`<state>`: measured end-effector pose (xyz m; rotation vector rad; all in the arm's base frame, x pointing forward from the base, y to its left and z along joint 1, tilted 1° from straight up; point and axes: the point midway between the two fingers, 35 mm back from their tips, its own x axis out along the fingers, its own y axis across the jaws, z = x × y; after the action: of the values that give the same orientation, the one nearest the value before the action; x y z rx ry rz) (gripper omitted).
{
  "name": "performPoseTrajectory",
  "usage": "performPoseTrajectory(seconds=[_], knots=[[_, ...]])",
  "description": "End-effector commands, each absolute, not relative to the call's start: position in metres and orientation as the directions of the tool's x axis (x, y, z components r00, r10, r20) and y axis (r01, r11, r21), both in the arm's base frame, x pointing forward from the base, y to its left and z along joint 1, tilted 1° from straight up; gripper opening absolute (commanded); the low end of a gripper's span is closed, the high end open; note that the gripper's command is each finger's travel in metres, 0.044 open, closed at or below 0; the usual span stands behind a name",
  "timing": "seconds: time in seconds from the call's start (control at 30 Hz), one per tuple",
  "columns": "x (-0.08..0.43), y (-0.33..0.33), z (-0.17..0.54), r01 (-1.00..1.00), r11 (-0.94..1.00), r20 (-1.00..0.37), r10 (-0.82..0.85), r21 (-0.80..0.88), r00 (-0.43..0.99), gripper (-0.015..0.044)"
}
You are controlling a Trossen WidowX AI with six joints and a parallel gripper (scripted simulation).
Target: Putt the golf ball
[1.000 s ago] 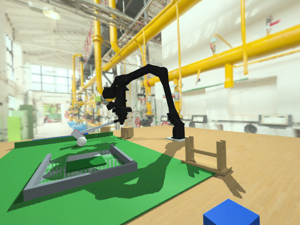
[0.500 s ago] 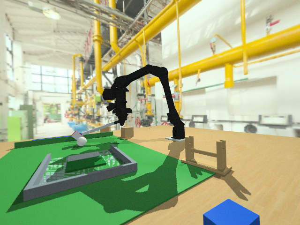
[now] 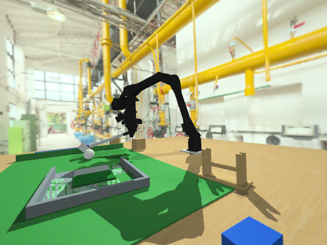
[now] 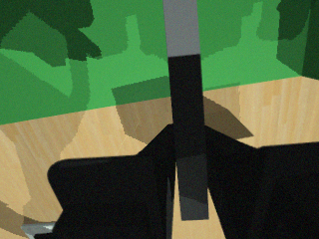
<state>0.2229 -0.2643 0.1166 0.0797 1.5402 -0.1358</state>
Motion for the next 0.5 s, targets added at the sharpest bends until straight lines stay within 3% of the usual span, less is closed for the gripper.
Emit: performPoseTrajectory(seconds=[0.0,0.27,0.47], knots=[[0.223,-0.269,0.118,0.143,0.989,-0.999,-0.045,-0.041,0.028,0.0000],[0.226,-0.258,0.117,0.137,0.990,-0.999,-0.038,-0.034,0.026,0.0000],[0.243,-0.185,0.117,0.140,0.990,-0.999,-0.034,-0.029,0.029,0.0000]])
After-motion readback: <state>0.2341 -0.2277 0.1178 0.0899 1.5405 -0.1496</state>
